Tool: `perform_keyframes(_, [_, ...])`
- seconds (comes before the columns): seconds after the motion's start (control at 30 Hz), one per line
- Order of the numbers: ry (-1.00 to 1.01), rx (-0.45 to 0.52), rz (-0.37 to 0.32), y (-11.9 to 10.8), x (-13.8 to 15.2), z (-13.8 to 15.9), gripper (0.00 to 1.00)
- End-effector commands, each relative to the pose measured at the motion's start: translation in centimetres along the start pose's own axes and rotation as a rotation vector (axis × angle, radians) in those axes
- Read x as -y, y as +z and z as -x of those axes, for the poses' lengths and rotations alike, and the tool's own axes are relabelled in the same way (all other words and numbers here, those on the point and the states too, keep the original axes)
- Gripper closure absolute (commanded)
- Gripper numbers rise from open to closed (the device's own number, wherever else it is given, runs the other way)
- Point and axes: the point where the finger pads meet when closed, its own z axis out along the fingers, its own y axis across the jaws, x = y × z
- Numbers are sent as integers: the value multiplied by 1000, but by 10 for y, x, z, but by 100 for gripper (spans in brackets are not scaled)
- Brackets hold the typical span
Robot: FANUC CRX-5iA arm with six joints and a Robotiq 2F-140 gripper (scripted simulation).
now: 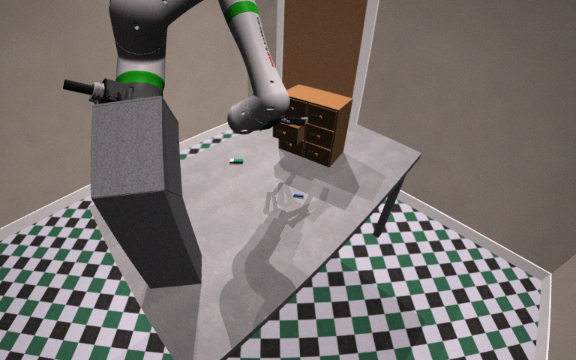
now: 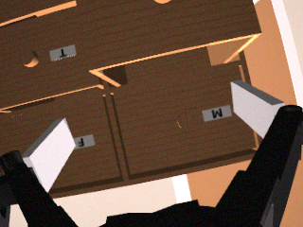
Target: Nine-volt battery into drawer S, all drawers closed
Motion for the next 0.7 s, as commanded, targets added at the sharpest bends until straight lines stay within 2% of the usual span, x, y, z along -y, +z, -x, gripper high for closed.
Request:
perform_keyframes(0.0, [0,0,0,-4,0,-1,0])
perform_keyframes(0.17, [0,0,0,-23,0,-7,0])
perform_keyframes(0.43, [0,0,0,-69,0,-21,0])
perform_keyframes(0.5, [0,0,0,-69,0,-21,0])
perform_keyframes(0.67, [0,0,0,-98,0,-29,0])
